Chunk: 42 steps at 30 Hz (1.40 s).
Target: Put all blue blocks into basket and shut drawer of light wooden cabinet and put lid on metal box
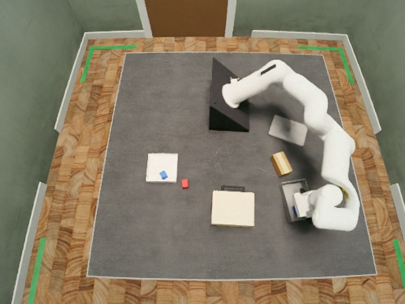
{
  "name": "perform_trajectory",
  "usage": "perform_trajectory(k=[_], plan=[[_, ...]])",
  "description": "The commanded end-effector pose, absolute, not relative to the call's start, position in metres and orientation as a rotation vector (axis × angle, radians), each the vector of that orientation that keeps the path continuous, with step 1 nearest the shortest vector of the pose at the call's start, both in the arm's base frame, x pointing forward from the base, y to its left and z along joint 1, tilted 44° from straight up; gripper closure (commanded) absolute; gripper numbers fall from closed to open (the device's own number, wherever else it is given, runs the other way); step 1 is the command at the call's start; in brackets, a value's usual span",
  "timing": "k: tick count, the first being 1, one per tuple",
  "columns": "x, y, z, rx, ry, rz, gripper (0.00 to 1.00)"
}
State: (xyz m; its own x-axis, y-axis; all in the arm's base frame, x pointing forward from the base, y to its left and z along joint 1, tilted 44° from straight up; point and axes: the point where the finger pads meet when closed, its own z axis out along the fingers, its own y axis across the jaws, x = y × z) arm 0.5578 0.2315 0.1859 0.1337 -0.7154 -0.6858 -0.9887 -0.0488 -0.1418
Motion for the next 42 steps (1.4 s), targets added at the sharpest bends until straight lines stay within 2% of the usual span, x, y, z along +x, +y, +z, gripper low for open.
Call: perform_trajectory(k=[1, 42], plan=[[0.559, 0.231, 0.188, -1.822, 1.638, 0.591, 0.33], [0.560, 0.240, 0.177, -1.822, 1.638, 0.591, 0.33]])
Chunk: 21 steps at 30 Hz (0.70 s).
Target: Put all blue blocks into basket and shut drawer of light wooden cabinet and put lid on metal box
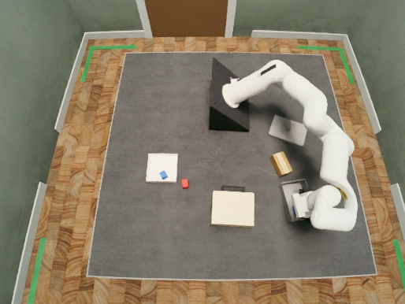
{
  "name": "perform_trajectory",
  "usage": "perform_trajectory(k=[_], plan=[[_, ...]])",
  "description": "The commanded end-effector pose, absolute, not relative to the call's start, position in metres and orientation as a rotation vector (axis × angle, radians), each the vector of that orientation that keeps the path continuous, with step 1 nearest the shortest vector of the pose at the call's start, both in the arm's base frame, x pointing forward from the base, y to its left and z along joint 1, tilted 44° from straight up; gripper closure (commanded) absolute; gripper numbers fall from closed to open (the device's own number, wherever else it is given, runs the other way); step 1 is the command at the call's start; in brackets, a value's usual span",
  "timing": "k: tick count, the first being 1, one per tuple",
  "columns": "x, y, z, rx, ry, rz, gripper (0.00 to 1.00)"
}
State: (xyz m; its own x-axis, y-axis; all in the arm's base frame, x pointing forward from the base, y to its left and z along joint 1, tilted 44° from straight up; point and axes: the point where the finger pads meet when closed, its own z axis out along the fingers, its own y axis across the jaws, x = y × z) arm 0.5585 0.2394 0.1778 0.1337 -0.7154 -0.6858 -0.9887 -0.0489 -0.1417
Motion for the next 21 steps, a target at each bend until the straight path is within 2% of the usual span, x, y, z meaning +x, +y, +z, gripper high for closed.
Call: perform_trajectory(k=[1, 21], plan=[[0.5596, 0.2404, 0.1775, -1.822, 1.638, 0.591, 0.33], [0.5602, 0.2467, 0.1710, -1.822, 1.638, 0.591, 0.33]])
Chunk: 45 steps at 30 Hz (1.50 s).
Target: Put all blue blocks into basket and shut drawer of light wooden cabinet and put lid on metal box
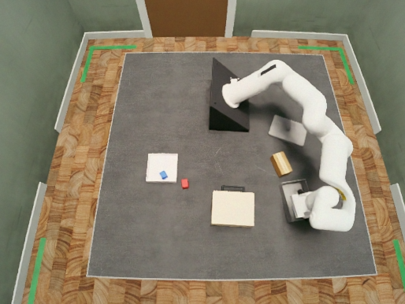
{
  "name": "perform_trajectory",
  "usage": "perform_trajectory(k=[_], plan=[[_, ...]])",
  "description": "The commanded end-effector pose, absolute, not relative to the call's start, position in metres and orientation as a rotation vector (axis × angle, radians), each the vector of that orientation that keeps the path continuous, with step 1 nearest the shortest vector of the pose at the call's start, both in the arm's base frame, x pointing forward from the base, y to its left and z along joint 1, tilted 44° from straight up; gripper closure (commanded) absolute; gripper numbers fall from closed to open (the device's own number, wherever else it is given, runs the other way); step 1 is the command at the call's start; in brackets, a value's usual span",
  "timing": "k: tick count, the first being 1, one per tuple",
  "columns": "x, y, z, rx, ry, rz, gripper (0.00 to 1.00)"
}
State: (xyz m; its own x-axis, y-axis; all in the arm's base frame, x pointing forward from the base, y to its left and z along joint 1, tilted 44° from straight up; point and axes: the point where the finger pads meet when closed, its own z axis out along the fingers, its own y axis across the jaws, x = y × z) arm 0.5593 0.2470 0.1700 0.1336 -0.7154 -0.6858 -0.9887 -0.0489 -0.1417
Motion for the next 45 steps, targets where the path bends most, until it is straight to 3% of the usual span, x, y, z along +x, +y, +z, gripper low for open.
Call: perform_trajectory(k=[1, 21, 22, 45], plan=[[0.5602, 0.2468, 0.1709, -1.822, 1.638, 0.591, 0.33], [0.5603, 0.2473, 0.1704, -1.822, 1.638, 0.591, 0.33], [0.5603, 0.2473, 0.1704, -1.822, 1.638, 0.591, 1.00], [0.5603, 0.2473, 0.1704, -1.822, 1.638, 0.591, 1.00]])
